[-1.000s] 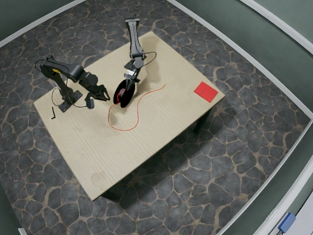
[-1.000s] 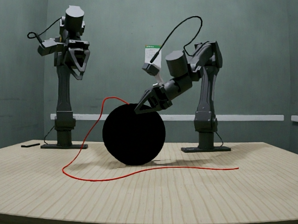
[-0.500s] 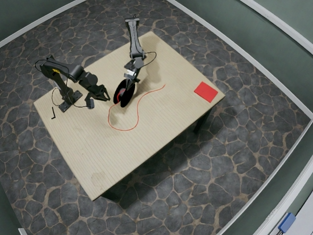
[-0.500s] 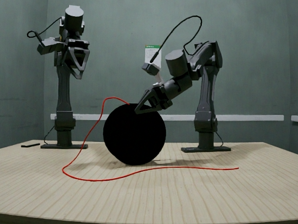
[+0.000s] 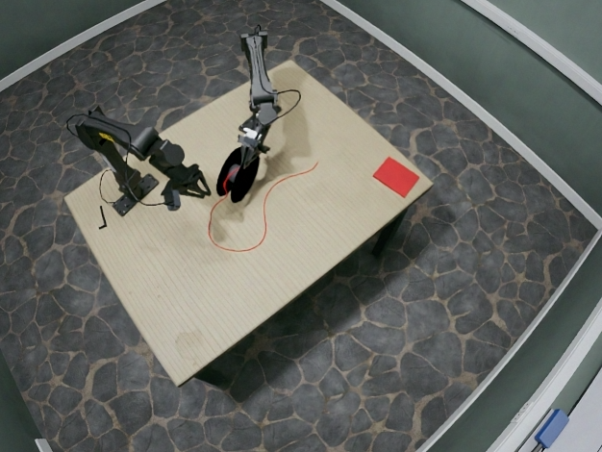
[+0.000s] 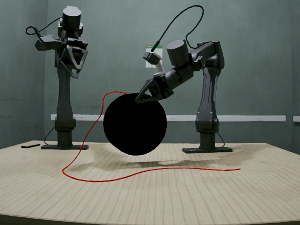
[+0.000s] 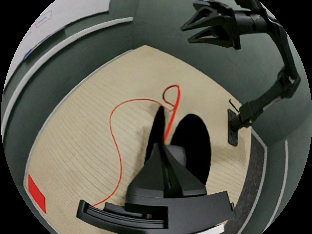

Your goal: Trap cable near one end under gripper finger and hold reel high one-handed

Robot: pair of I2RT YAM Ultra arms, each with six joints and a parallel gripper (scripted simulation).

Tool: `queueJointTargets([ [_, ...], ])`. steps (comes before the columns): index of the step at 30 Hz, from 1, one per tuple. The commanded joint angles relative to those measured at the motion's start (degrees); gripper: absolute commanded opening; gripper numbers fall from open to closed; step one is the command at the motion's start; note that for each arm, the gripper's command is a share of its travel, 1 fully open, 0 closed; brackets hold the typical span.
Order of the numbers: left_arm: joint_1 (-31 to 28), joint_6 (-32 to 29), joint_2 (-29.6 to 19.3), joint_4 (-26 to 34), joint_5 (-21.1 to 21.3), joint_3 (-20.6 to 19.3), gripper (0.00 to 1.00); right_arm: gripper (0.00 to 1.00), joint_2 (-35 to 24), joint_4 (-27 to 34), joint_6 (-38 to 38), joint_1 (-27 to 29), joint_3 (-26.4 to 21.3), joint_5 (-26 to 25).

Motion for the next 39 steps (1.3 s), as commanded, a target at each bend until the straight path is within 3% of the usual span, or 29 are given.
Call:
queueJointTargets([
  [1,0.54,-0.04,-1.94,-2.17,0.69,3.05,0.0,0.3,-1.99,2.63,-3.55,-0.72,-1.19,0.77],
  [15,0.54,-0.07,-1.98,-11.24,0.69,11.94,0.0,0.3,-6.17,12.87,-19.36,-3.43,-6.15,2.25],
  [17,0.54,-0.07,-1.98,-11.24,0.69,11.94,0.0,0.3,-6.17,12.87,-19.36,-3.43,-6.15,2.25],
  [28,0.61,0.01,-0.12,-14.66,0.74,15.74,0.0,0.3,-10.53,23.38,-35.12,-6.29,-11.58,3.58],
  [39,0.64,0.09,-0.46,-13.79,0.76,16.61,0.0,0.3,-14.19,32.57,-48.28,-8.84,-16.4,4.48],
])
